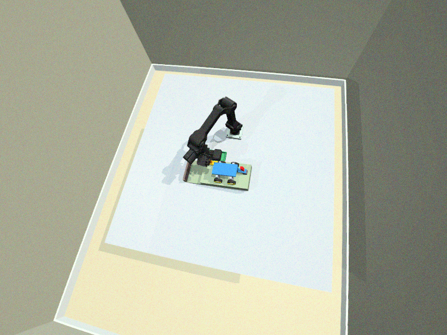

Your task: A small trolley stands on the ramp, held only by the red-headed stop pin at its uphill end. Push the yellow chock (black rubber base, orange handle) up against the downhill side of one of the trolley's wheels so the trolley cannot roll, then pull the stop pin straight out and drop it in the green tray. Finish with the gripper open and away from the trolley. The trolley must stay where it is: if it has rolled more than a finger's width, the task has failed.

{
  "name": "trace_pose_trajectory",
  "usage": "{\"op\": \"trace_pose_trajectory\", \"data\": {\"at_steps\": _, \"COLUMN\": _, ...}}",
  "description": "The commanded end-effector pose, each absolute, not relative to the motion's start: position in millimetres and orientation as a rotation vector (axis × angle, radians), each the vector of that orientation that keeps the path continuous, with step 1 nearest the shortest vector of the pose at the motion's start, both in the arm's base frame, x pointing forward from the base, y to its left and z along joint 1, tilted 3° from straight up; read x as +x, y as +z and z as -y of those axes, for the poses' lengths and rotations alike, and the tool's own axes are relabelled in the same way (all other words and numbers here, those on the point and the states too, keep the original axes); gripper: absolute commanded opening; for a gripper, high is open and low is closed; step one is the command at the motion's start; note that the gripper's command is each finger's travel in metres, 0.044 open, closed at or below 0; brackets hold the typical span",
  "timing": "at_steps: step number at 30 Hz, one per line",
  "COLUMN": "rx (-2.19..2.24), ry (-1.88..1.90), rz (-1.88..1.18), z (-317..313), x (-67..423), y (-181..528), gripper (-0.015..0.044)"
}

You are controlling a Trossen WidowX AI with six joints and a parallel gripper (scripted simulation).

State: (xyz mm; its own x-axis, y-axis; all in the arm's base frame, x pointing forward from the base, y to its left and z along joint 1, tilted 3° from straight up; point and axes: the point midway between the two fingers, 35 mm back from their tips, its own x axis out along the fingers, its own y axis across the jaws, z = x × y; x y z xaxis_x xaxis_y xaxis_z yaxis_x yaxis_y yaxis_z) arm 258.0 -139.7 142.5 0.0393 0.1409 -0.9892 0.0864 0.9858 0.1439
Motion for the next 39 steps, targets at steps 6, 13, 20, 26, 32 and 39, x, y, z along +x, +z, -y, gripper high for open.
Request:
{"op": "trace_pose_trajectory", "data": {"at_steps": 6, "rx": 0.181, "ry": 0.041, "rz": -1.531, "z": 142, "x": 258, "y": 159, "gripper": 0.0216}}
{"op": "trace_pose_trajectory", "data": {"at_steps": 13, "rx": 0.108, "ry": 0.056, "rz": -1.466, "z": 126, "x": 266, "y": 178, "gripper": 0.019}}
{"op": "trace_pose_trajectory", "data": {"at_steps": 20, "rx": 0.264, "ry": -0.052, "rz": -1.455, "z": 107, "x": 276, "y": 185, "gripper": 0.019}}
{"op": "trace_pose_trajectory", "data": {"at_steps": 26, "rx": 0.479, "ry": -0.194, "rz": -1.454, "z": 85, "x": 286, "y": 190, "gripper": 0.019}}
{"op": "trace_pose_trajectory", "data": {"at_steps": 32, "rx": 0.693, "ry": -0.339, "rz": -1.449, "z": 62, "x": 294, "y": 196, "gripper": 0.019}}
{"op": "trace_pose_trajectory", "data": {"at_steps": 39, "rx": 0.939, "ry": -0.516, "rz": -1.441, "z": 35, "x": 302, "y": 202, "gripper": 0.019}}
